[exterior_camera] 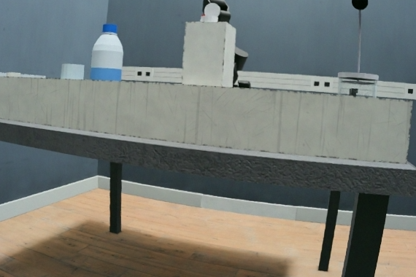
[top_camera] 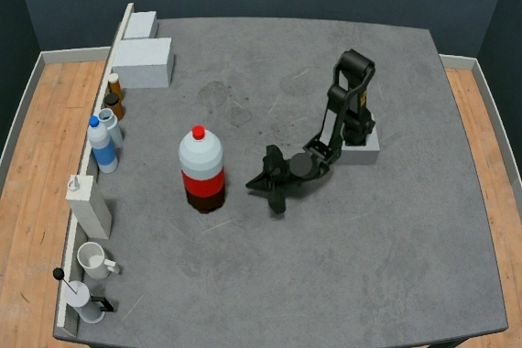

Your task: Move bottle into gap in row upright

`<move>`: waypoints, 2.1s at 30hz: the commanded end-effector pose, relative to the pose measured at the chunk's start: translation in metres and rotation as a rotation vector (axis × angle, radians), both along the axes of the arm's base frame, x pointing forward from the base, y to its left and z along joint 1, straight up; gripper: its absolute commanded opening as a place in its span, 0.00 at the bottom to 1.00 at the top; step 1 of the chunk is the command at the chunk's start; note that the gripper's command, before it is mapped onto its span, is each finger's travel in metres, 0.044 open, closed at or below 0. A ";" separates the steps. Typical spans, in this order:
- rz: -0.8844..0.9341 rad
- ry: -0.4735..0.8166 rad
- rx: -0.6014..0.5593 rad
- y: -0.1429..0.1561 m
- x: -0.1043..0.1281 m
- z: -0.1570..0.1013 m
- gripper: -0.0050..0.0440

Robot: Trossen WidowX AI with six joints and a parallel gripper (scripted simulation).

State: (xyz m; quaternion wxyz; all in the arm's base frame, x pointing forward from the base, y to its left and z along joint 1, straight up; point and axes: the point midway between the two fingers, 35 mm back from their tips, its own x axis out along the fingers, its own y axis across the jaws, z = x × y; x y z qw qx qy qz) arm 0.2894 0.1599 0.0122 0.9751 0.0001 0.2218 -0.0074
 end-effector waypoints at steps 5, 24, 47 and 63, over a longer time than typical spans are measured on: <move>0.001 -0.010 0.005 0.001 0.011 -0.008 0.00; 0.002 -0.018 0.008 -0.001 0.029 -0.025 0.00; 0.001 -0.015 0.004 -0.002 0.033 -0.026 0.00; 0.001 -0.013 0.003 -0.003 0.036 -0.026 0.00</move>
